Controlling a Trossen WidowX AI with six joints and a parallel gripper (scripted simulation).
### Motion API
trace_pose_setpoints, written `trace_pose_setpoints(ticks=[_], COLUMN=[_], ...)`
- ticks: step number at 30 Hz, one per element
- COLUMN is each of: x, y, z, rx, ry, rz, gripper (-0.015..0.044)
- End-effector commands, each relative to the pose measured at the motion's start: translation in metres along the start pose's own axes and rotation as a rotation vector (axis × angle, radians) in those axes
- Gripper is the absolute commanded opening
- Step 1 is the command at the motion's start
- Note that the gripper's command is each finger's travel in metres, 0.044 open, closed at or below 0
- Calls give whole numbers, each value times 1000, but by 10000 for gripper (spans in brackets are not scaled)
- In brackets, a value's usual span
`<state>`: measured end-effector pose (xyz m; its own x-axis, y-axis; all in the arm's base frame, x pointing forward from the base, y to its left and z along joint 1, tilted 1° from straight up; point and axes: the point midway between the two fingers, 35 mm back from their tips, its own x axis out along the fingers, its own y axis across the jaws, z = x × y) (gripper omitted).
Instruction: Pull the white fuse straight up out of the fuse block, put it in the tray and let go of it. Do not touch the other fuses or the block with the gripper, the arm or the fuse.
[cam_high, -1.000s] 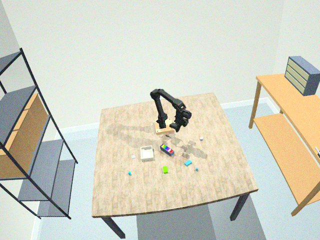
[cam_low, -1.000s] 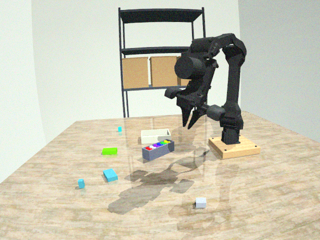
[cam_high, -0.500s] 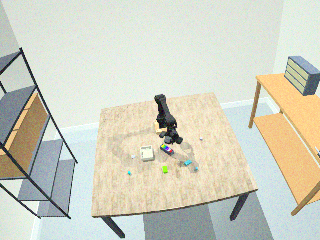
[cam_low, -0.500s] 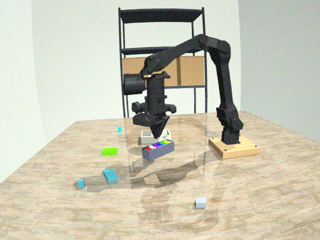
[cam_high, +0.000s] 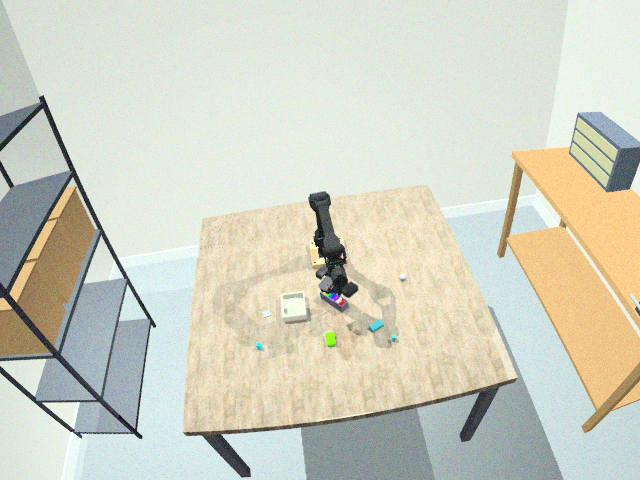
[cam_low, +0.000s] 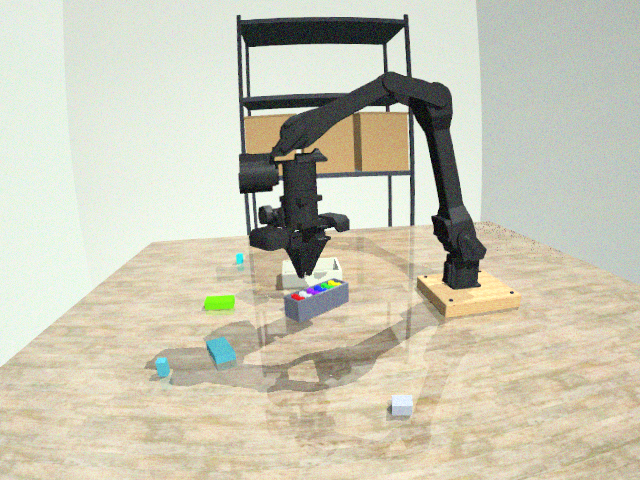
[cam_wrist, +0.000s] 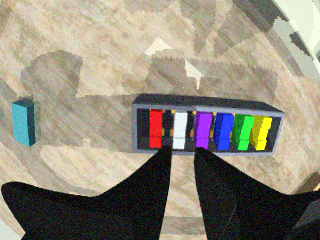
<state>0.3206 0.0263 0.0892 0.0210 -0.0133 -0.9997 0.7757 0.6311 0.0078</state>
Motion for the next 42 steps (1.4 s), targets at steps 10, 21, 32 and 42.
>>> trace_pose_setpoints(ticks=[10,21,32,42], x=[12,23,29,33], y=[0,0,-1,-1], z=[0,0,0,0], rx=[6,6,6,6], ry=[2,2,2,2], rz=[3,3,3,3], gripper=[67,67,67,67])
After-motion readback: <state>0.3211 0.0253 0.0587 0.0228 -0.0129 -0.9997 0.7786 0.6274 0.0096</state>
